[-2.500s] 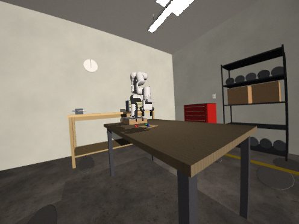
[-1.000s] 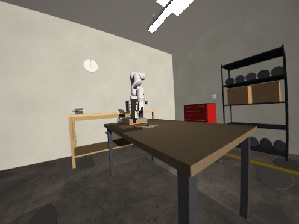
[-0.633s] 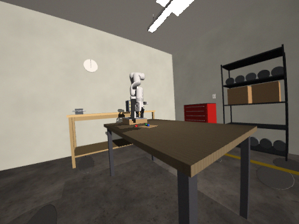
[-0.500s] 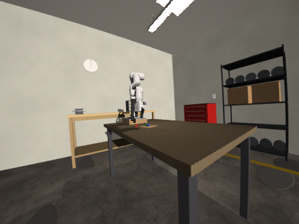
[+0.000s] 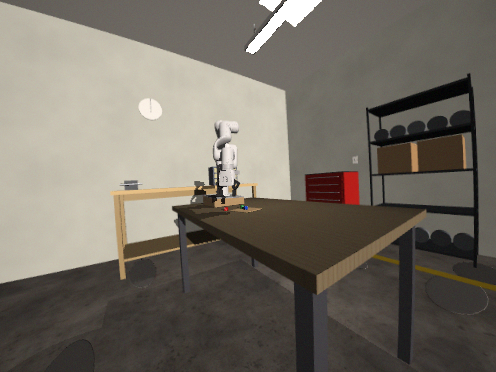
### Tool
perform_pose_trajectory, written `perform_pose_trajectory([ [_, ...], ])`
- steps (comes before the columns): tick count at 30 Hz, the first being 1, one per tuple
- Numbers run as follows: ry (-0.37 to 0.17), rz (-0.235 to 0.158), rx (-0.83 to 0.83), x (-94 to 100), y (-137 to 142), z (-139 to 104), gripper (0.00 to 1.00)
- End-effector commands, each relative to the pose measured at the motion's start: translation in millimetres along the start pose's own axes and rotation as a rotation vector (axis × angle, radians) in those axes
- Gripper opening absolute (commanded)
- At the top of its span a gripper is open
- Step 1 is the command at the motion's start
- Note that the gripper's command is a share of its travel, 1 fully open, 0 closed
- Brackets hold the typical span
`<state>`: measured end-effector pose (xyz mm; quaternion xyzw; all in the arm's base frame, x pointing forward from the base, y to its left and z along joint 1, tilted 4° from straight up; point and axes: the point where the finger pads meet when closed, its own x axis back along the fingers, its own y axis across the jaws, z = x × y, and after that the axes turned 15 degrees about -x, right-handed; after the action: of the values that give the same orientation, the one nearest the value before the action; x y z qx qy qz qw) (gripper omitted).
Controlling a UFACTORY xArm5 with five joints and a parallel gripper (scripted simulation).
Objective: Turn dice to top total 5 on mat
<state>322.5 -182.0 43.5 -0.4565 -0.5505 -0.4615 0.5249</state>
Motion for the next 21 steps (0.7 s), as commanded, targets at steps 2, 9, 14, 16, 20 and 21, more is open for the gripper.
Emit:
perform_pose_trajectory([
  [2,-0.003,-0.002,0.181,-0.7,-6.6,-4.0,1.00],
  [9,-0.003,-0.001,0.300,-1.8,-11.8,-6.1,1.00],
  [14,-0.003,-0.001,0.310,-1.9,-12.2,-6.3,1.00],
  [16,-0.003,-0.001,0.311,-1.9,-12.2,-6.3,1.00],
  [20,-0.003,-0.001,0.311,-1.9,-12.2,-6.3,0.36],
  [21,-0.003,-0.001,0.311,-1.9,-12.2,-6.3,0.36],
])
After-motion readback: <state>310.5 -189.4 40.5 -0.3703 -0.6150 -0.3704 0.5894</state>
